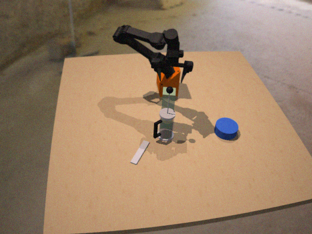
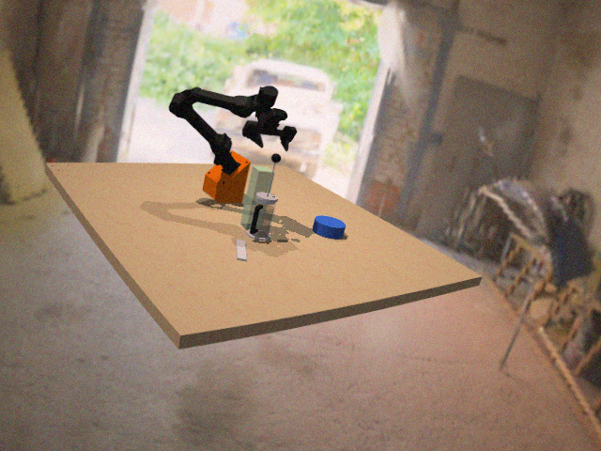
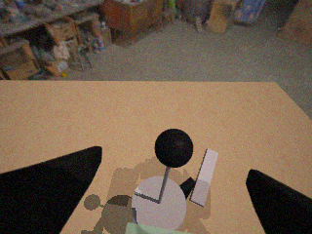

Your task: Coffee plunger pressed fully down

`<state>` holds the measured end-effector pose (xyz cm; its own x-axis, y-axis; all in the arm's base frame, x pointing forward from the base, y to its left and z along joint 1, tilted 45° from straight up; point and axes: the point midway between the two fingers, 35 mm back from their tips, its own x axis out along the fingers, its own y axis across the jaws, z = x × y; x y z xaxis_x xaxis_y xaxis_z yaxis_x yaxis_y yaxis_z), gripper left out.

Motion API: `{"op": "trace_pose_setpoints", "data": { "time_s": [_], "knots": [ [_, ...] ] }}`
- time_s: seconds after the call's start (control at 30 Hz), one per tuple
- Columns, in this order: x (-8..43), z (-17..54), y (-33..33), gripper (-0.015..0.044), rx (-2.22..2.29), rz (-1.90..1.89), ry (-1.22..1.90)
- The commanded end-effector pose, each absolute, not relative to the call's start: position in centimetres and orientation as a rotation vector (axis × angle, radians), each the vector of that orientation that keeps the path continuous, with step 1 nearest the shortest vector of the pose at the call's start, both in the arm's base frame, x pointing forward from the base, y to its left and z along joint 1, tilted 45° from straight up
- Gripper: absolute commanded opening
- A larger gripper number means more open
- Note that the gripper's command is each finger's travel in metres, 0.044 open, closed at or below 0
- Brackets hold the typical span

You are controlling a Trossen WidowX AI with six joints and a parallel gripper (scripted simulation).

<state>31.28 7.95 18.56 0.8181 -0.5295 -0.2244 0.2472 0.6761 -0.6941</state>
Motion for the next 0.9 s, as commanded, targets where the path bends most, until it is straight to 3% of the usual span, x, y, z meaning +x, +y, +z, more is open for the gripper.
{"op": "trace_pose_setpoints", "data": {
  "time_s": [0.0,0.87],
  "knots": [
    [31.3,18.4,7.5,0.0440,-0.697,-0.450,0.425],
    [34.5,17.6,5.5,0.0440,-0.697,-0.450,0.422]
  ]
}}
